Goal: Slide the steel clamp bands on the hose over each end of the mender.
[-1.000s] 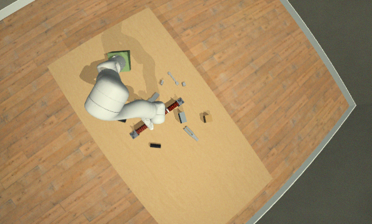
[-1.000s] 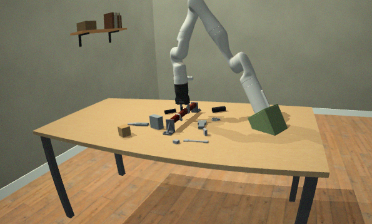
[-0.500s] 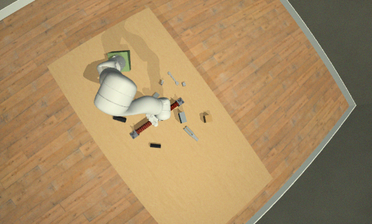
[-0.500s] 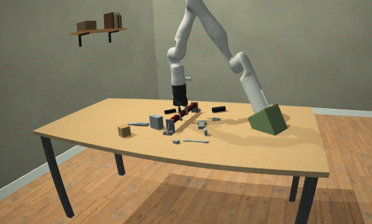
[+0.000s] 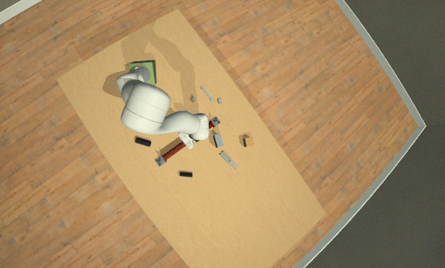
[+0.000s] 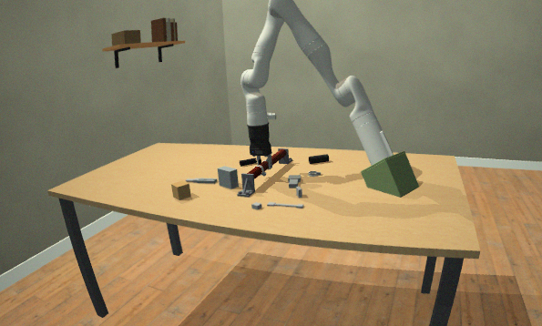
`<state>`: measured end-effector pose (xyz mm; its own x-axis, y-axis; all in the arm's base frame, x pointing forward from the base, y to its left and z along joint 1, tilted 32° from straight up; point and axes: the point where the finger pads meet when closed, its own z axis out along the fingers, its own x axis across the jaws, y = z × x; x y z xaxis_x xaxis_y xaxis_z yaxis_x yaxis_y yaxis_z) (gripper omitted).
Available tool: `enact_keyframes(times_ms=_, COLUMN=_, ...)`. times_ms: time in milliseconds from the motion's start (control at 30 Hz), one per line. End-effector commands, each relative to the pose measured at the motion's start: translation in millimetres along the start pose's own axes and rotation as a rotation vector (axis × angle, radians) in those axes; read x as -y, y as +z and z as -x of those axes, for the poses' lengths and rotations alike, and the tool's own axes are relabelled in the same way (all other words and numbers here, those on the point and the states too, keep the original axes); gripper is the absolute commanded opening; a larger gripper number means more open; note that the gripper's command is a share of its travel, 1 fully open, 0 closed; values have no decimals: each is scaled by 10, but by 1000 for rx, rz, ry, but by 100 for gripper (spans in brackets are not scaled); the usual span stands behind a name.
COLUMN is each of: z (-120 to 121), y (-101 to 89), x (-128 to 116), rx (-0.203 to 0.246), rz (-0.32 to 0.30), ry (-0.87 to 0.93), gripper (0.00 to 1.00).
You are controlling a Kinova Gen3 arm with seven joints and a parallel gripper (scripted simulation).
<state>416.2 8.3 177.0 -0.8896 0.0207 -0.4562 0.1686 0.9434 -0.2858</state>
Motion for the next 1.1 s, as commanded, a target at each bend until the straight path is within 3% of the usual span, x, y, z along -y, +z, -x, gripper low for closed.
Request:
enact_keyframes(times_ms=0, z=62, y=-16, x=-180, rx=16, rz=21, ry=-1, gripper=75)
enact_keyframes(times_ms=1067, z=60, y=-19, x=-295, rx=16, rz=21, ry=-1, gripper=75)
